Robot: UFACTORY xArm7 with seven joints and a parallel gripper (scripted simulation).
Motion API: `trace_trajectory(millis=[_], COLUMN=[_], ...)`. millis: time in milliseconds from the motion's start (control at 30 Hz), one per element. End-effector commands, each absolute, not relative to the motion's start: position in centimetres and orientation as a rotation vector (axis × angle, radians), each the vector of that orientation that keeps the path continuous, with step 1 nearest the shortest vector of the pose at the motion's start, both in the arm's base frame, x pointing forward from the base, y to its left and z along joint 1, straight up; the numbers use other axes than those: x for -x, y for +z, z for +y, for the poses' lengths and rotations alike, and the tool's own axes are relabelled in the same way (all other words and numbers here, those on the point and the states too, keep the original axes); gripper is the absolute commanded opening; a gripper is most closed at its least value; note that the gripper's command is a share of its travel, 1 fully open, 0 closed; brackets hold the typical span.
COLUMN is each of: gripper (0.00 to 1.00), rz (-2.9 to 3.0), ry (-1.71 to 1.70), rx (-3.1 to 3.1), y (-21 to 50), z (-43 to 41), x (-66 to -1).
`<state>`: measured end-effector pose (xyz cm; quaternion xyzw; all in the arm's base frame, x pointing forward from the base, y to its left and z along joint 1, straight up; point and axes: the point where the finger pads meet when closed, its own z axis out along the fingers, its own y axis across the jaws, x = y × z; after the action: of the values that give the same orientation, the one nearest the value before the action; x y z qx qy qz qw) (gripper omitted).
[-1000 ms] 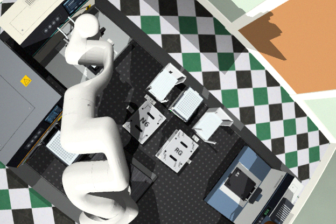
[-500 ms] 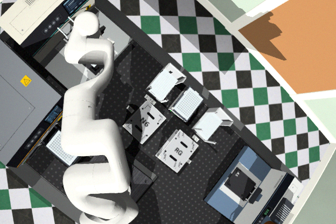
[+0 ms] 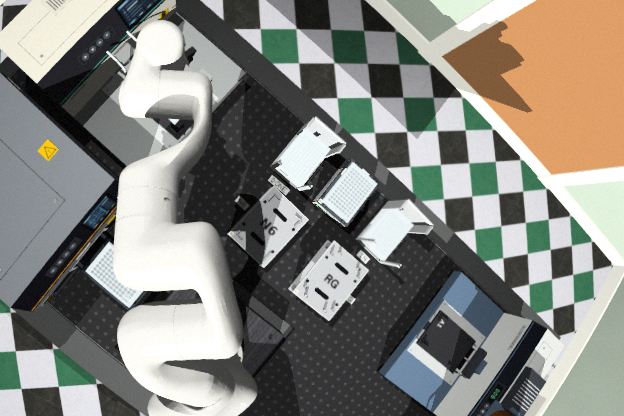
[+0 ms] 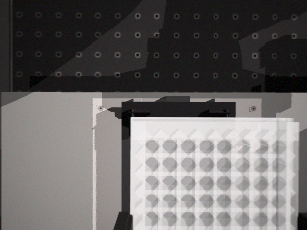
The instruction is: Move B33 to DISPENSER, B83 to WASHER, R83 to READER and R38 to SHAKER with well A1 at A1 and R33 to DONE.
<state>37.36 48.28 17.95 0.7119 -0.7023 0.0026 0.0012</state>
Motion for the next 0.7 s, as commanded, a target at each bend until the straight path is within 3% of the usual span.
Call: trace_trajectory(millis=[0, 667], gripper=[0.00, 0.00], rz=[-2.209, -2.026], ry=[0.007, 0.007], rx=[-2.239, -2.405], y=[18.2, 18.2], z=[48.4, 43.7], x=[-37.5, -37.5])
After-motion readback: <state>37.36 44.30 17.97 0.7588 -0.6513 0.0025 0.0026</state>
